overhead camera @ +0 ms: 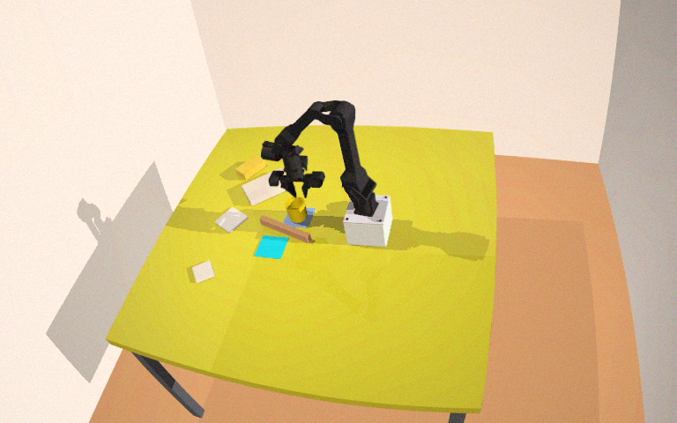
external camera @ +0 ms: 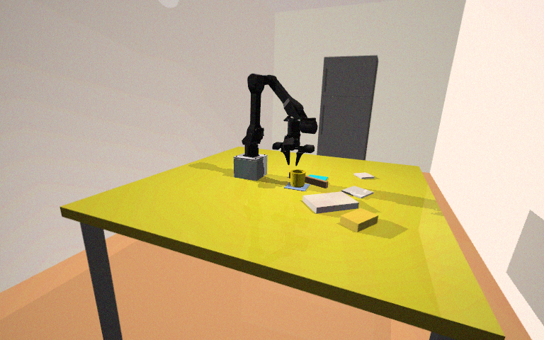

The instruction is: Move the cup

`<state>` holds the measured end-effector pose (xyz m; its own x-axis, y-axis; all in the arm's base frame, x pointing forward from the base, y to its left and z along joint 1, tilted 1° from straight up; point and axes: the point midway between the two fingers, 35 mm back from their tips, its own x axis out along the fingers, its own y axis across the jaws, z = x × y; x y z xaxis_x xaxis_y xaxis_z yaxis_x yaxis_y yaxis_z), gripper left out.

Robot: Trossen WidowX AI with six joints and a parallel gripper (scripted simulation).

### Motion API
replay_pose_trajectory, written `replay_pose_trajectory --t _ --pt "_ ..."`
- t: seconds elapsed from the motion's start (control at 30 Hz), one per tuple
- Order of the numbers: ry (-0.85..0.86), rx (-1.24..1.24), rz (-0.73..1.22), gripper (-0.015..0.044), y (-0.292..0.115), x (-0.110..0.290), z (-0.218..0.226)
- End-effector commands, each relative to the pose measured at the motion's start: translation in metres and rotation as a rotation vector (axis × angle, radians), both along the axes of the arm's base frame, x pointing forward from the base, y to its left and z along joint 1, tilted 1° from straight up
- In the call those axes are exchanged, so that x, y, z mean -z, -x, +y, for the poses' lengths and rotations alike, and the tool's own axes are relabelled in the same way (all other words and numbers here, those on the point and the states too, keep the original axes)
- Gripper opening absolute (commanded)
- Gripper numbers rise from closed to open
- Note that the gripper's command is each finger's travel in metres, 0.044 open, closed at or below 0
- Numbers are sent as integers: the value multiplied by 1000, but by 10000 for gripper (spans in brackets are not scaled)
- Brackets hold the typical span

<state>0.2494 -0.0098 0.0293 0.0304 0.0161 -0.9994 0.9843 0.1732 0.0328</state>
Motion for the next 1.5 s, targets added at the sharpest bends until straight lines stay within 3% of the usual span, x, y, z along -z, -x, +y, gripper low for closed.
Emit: replay_pose_trajectory --t 0.0,1.47 --pt "-6 8 10 167 2 3 2" --pt "-1 5 10 153 1 62 2"
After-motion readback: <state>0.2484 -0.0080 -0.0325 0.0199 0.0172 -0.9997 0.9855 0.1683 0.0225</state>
